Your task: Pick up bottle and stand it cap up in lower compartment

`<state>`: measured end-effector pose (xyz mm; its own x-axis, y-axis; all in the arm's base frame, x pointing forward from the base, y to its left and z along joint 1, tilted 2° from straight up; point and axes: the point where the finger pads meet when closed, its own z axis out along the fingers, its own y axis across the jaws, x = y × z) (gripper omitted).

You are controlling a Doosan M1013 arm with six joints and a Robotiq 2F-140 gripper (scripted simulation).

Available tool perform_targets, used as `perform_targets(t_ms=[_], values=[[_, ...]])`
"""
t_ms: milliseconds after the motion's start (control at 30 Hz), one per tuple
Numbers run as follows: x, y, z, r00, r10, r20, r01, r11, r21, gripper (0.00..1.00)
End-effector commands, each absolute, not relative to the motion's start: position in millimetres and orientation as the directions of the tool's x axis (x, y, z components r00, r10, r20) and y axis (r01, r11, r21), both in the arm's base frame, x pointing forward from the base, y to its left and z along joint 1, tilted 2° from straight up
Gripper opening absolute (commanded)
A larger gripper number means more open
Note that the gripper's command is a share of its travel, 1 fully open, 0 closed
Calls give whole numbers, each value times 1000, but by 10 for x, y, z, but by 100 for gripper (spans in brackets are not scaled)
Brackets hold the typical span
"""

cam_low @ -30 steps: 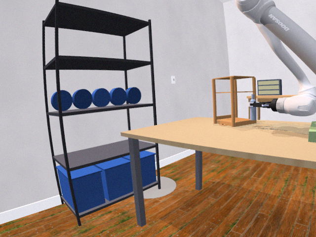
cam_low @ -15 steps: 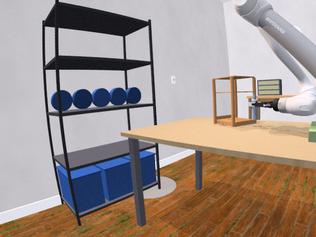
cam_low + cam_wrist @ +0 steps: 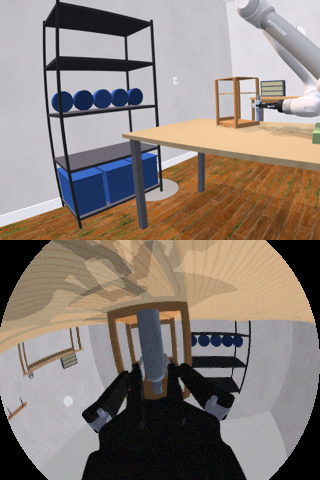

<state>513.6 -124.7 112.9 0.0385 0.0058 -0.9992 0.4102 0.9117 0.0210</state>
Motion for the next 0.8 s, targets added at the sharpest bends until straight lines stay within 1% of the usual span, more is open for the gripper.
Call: perform_targets(t_ms=[0, 767], values=[[5131, -1259, 1130, 39, 6, -999, 410, 912, 21, 0], [5119, -1286, 1129, 39, 6, -999, 410, 912, 21, 0]])
